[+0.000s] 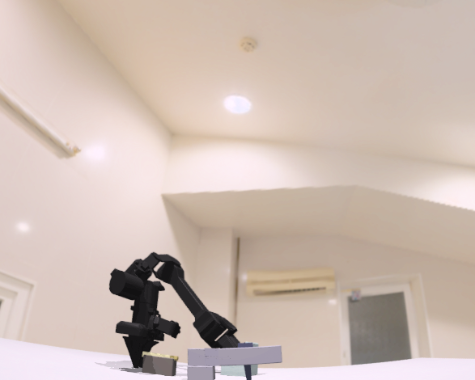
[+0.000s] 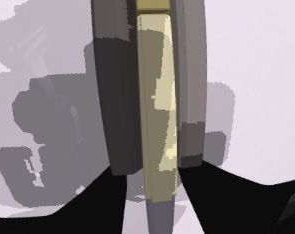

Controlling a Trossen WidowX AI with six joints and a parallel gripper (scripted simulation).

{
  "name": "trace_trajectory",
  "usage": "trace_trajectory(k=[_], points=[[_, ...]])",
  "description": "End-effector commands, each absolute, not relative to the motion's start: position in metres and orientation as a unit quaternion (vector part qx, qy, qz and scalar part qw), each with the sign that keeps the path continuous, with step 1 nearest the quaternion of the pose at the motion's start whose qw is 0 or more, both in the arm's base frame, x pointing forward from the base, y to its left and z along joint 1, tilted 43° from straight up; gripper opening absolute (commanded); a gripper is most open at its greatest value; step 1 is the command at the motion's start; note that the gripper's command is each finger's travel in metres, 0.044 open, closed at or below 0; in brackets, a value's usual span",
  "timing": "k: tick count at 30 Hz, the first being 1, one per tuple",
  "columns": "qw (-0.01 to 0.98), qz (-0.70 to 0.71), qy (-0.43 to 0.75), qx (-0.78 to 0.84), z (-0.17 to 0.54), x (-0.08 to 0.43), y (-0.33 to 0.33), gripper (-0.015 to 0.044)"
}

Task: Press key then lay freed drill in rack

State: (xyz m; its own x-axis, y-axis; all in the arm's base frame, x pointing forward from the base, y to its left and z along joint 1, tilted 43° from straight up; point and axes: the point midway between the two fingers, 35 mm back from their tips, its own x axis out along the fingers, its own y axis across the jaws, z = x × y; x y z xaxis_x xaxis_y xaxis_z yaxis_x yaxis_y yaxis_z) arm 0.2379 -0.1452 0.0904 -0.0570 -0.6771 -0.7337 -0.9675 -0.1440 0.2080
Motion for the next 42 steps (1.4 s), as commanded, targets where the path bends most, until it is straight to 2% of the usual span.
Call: trace_trajectory(k=[1, 8, 27, 36, 42], points=[[0.196, 0.371, 0.625, -0.658, 0.091, 0.238, -0.145, 0.0263], [0.196, 0.371, 0.625, -0.658, 0.092, 0.238, -0.144, 0.044], [0.196, 0.373, 0.622, -0.661, 0.143, 0.243, -0.093, 0.044], [0.337, 0.26, 0.585, -0.69, 0.105, 0.299, -0.011, 0.044], [0.458, 0.193, 0.531, -0.687, 0.062, 0.322, 0.078, 0.044]])
